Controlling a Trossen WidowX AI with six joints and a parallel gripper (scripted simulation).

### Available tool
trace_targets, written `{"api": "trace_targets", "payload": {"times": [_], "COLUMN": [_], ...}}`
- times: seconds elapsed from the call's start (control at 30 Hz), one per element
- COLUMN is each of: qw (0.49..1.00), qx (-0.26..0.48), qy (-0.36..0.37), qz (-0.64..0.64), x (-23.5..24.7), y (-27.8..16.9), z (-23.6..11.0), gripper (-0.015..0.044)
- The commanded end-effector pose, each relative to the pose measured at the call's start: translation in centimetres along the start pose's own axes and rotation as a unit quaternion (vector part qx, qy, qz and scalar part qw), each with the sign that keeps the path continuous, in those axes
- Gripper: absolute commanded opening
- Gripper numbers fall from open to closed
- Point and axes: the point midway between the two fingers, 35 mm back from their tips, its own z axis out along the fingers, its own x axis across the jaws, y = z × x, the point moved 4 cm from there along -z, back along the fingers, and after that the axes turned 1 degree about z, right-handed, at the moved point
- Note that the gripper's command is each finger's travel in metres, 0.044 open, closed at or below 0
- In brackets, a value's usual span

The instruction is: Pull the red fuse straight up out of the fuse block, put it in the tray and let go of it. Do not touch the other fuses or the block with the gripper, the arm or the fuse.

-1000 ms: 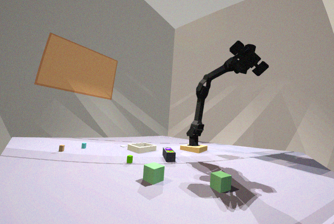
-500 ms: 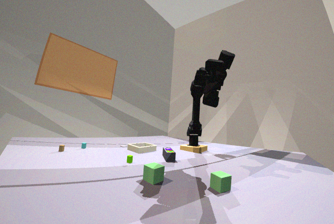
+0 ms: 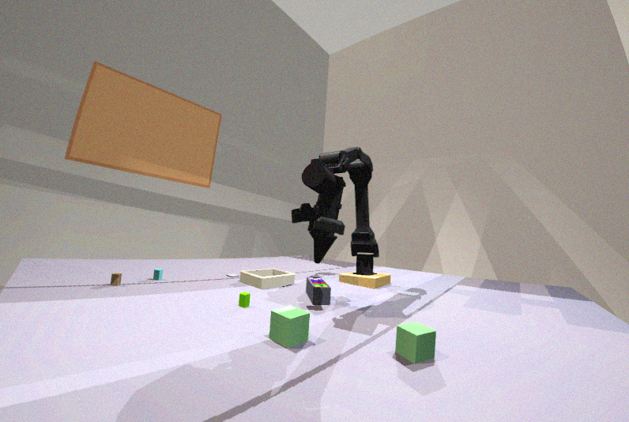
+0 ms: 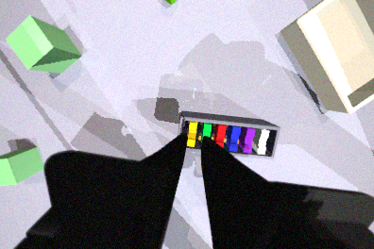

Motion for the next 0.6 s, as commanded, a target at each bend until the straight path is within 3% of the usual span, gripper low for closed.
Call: {"api": "trace_targets", "payload": {"times": [0.0, 0.57], "qw": [0.997, 0.997], "qx": [0.069, 0.069], "qy": [-0.017, -0.017], "qz": [-0.032, -0.032], "x": [-3.11, -3.29], "y": [-0.22, -0.46], "z": [1.63, 2.42], "gripper": [0.006, 0.006]}}
